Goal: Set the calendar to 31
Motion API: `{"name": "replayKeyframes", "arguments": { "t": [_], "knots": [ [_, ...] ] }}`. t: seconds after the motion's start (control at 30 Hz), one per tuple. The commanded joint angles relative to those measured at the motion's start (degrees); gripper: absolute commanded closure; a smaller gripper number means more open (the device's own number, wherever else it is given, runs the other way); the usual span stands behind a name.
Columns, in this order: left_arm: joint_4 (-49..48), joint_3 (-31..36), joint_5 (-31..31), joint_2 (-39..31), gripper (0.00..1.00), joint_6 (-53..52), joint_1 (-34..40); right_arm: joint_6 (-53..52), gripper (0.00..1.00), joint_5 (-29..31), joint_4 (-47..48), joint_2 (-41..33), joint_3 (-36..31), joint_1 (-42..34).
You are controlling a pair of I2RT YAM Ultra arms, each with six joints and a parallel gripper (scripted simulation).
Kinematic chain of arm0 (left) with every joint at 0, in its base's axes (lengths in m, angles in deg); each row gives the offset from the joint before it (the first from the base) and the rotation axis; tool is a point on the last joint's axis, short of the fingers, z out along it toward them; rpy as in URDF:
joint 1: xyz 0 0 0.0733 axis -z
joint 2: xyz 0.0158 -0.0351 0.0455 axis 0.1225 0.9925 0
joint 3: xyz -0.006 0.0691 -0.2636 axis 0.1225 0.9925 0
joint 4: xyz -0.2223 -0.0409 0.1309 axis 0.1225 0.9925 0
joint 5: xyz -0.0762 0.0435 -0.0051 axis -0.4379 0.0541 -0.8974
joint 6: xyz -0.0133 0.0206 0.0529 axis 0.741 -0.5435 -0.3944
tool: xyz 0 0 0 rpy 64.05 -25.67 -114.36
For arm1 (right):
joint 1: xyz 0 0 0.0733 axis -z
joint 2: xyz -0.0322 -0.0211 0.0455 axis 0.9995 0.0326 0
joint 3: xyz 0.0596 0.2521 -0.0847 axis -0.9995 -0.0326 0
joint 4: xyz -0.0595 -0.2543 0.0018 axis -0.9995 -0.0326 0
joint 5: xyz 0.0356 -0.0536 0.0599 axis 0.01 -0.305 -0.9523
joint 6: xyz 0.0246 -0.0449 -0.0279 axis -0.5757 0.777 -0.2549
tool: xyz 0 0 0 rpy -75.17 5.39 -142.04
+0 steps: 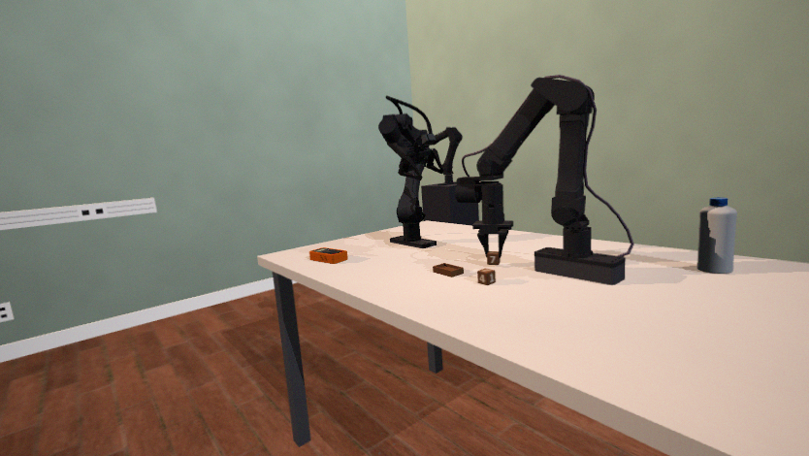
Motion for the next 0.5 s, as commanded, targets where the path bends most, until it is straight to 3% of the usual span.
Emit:
{"name": "replayKeyframes", "arguments": {
  "t": [0.0, 0.47],
  "knots": [
    [-1.0, 1.1, -0.9, 0.7, 0.74, -0.6, -0.4, 0.1, 0.0, -0.8, 0.1, 0.3, 1.5, 0.4],
    [-0.8, 0.9, -0.9, 0.7, 0.74, -0.6, -0.4, 0.1, 0.0, -0.8, 0.1, 0.3, 1.5, 0.4]
  ]
}}
